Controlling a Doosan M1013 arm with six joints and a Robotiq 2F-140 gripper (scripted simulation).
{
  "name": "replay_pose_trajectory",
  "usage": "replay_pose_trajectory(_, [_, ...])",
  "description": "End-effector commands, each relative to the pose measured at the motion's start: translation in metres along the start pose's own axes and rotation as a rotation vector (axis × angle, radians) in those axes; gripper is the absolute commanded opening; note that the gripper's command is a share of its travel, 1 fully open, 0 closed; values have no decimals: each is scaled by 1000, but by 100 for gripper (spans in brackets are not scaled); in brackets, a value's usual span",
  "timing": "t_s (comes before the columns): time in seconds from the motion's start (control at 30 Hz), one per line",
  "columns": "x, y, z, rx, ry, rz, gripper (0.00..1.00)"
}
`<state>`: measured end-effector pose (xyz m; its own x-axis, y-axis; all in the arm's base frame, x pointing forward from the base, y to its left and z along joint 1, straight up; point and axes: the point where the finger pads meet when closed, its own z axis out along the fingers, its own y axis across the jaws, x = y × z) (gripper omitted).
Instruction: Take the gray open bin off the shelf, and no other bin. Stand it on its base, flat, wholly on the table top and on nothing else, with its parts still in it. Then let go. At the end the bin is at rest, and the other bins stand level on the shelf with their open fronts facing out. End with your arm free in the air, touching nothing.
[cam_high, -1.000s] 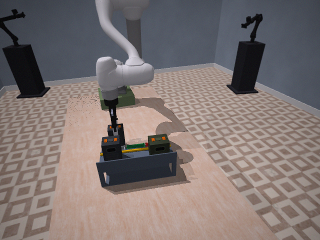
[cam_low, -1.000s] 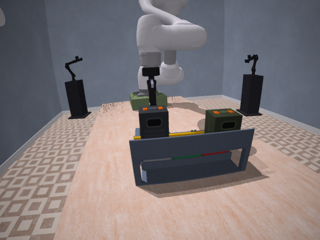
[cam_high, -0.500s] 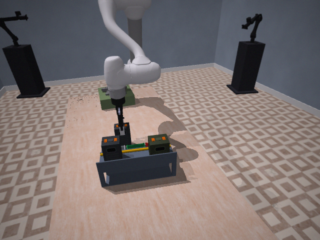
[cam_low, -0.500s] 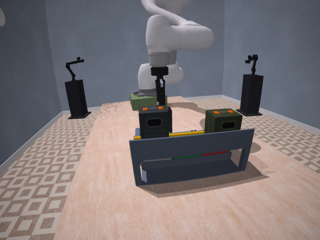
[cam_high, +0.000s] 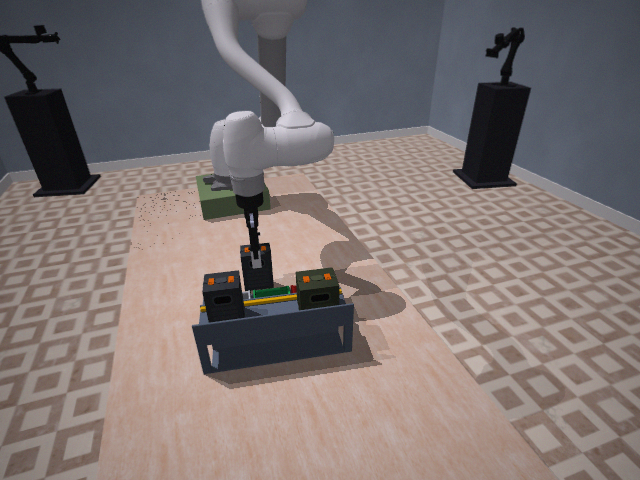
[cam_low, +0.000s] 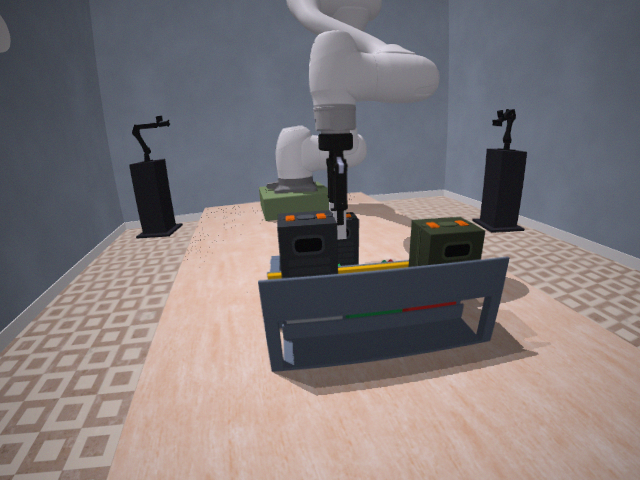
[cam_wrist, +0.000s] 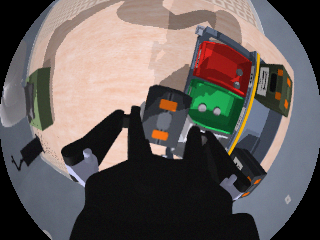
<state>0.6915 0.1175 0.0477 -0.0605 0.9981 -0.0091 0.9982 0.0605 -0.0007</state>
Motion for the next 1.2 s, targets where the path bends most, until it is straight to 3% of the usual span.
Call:
replay_pose_trajectory(0.0, [6, 0, -1, -2, 4, 0, 0])
replay_pose_trajectory(0.2, [6, 0, -1, -2, 4, 0, 0])
replay_pose_trajectory(0.37, [45, -5, -1, -1, 4, 0, 0])
replay_pose_trajectory(0.77, [45, -5, -1, -1, 4, 0, 0])
replay_pose_trajectory(0.93, [84, -11, -1, -1, 4, 0, 0])
replay_pose_trajectory(1.17, [84, -11, -1, -1, 4, 0, 0])
